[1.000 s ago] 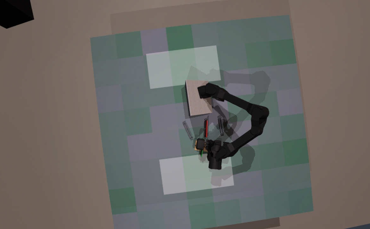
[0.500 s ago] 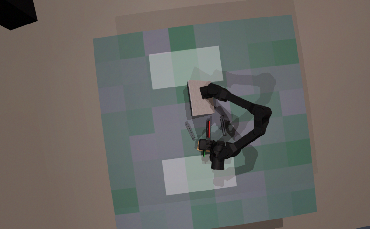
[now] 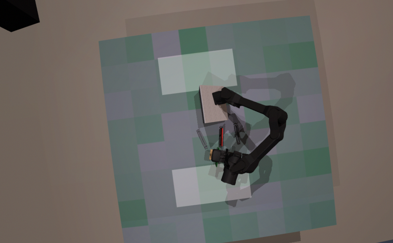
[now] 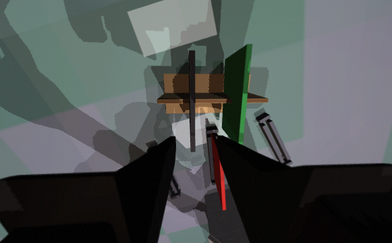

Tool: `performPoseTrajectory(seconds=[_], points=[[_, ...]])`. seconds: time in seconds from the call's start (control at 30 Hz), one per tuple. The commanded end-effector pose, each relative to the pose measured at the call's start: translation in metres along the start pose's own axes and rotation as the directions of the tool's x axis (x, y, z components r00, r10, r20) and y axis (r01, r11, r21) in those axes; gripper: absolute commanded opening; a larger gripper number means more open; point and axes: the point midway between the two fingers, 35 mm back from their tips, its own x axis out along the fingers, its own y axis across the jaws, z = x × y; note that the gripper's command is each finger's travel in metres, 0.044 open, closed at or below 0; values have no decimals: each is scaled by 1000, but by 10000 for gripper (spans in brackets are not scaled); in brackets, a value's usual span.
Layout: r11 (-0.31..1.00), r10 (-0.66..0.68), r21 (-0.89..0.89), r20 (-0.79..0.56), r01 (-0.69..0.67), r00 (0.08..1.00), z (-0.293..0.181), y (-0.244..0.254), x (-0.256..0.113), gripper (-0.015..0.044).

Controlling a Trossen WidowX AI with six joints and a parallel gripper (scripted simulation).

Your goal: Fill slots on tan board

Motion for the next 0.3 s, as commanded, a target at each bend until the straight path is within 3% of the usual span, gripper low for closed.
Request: performPoseTrajectory(seconds=[0.0, 0.27], points=[[1000, -6, -13, -11, 6, 1000, -1, 1, -5, 165], [1000, -6, -13, -11, 6, 1000, 0, 0, -5, 165]])
